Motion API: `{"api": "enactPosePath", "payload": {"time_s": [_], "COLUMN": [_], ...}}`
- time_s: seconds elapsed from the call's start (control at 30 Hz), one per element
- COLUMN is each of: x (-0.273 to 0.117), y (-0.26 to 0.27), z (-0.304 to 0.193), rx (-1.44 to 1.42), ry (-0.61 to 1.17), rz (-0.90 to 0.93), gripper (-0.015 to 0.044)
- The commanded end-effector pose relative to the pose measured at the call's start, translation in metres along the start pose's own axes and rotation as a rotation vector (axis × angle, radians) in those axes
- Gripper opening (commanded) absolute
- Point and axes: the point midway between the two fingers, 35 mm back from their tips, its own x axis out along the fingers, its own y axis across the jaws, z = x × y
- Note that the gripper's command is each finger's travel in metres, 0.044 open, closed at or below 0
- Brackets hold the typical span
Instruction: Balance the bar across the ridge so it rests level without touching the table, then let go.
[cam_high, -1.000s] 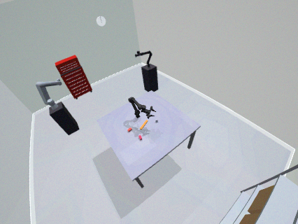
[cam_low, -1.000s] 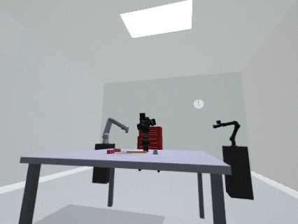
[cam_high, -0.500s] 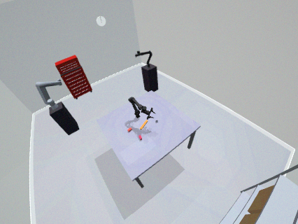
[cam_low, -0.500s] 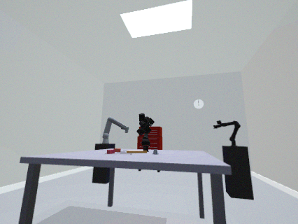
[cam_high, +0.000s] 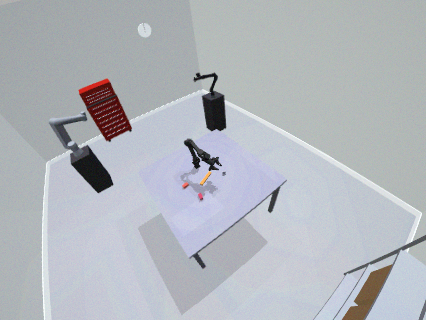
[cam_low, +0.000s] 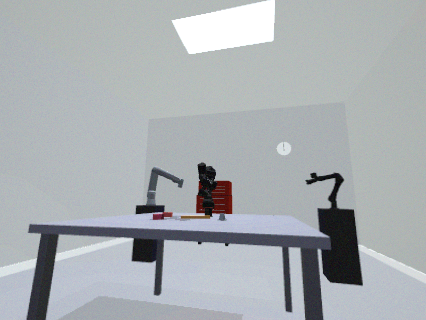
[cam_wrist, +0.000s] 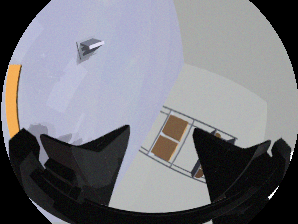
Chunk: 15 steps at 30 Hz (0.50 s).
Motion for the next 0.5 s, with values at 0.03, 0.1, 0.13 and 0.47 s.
{"api": "enactPosePath", "payload": {"time_s": [0.03,0.1,0.13,0.47], "x": [0.001,0.001,0.001,0.001], "y": [0.007,0.01,0.012,0.03], "z": [-0.002,-0.002,-0.003,-0.004], "rx": [0.147,0.215,0.249,0.585], "ry": [0.008,0.012,0.015,0.054], "rz": [0.041,0.06,0.069,0.161], "gripper": [0.0315,0.0315,0.0315,0.0315]}}
